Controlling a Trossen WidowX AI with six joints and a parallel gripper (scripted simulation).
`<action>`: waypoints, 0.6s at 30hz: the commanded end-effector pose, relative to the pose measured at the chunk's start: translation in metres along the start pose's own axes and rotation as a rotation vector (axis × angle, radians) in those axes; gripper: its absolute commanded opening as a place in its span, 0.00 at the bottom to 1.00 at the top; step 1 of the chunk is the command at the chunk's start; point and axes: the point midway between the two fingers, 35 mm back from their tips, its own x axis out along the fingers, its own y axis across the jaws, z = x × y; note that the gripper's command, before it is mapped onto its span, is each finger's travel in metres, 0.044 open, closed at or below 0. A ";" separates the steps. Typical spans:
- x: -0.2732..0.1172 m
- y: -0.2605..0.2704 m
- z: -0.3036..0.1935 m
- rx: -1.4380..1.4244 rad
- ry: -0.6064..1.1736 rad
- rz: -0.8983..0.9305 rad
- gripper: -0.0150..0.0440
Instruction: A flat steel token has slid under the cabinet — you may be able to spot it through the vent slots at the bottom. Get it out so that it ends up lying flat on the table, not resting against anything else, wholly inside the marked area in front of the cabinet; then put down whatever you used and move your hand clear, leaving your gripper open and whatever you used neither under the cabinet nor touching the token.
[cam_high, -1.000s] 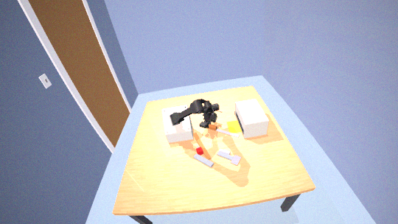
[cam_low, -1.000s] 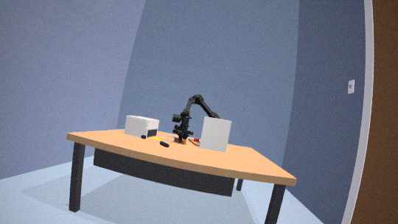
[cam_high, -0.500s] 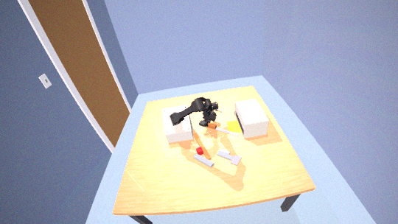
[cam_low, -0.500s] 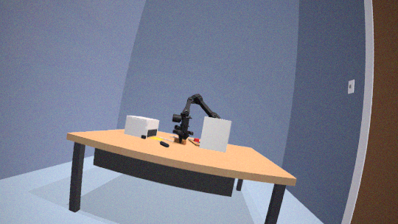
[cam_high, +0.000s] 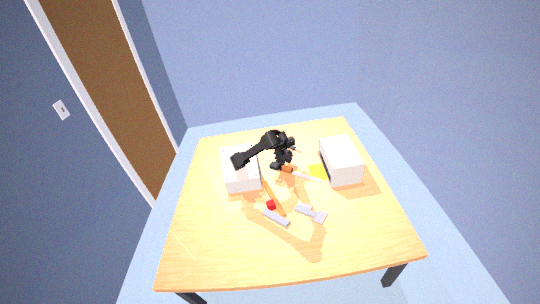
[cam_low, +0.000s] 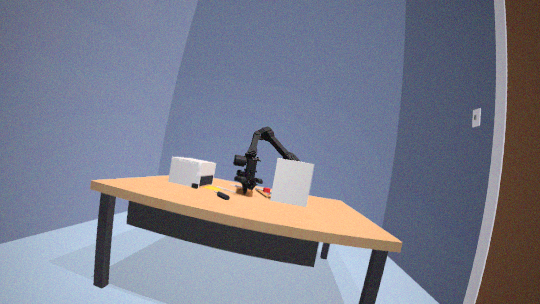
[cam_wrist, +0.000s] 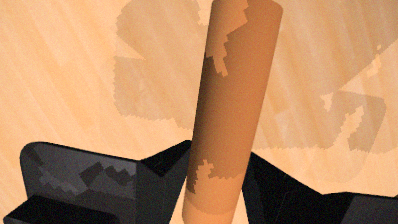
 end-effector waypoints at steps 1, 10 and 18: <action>-0.001 0.006 -0.003 -0.002 -0.002 0.006 0.25; -0.002 0.014 -0.010 -0.002 -0.002 0.006 0.25; -0.002 0.021 -0.016 -0.001 -0.001 0.007 0.25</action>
